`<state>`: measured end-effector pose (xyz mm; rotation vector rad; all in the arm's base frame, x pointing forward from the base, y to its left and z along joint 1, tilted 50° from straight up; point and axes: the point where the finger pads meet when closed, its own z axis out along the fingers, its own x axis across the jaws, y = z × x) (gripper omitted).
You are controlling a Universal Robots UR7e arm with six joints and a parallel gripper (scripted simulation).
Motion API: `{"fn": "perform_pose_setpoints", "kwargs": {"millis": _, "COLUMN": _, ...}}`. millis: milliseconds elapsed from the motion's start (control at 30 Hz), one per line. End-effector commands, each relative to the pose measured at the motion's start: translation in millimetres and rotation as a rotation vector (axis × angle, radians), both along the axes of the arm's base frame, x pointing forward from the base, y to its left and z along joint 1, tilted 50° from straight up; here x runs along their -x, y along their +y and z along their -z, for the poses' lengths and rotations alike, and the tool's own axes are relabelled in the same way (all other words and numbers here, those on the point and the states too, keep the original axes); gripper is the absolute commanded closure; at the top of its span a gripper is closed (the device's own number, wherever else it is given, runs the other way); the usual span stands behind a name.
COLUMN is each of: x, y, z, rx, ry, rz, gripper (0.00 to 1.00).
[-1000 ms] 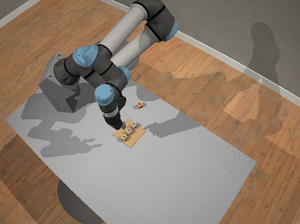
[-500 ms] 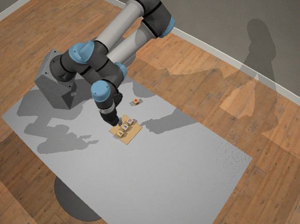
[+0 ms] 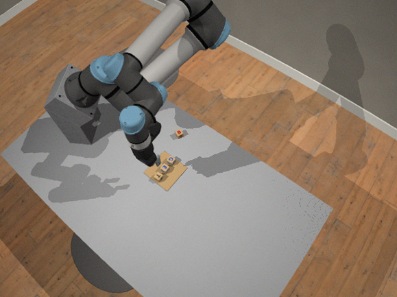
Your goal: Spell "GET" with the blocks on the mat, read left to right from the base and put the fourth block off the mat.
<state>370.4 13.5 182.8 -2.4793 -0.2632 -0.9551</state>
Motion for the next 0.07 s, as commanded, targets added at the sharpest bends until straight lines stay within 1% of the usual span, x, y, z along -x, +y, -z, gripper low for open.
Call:
{"fn": "perform_pose_setpoints", "kwargs": {"millis": 0, "x": 0.0, "y": -1.0, "z": -0.7, "rx": 0.003, "ry": -0.001, "rz": 0.001, "gripper": 0.0}}
{"fn": "perform_pose_setpoints", "kwargs": {"millis": 33, "x": 0.0, "y": -1.0, "z": -0.7, "rx": 0.003, "ry": -0.001, "rz": 0.001, "gripper": 0.0}}
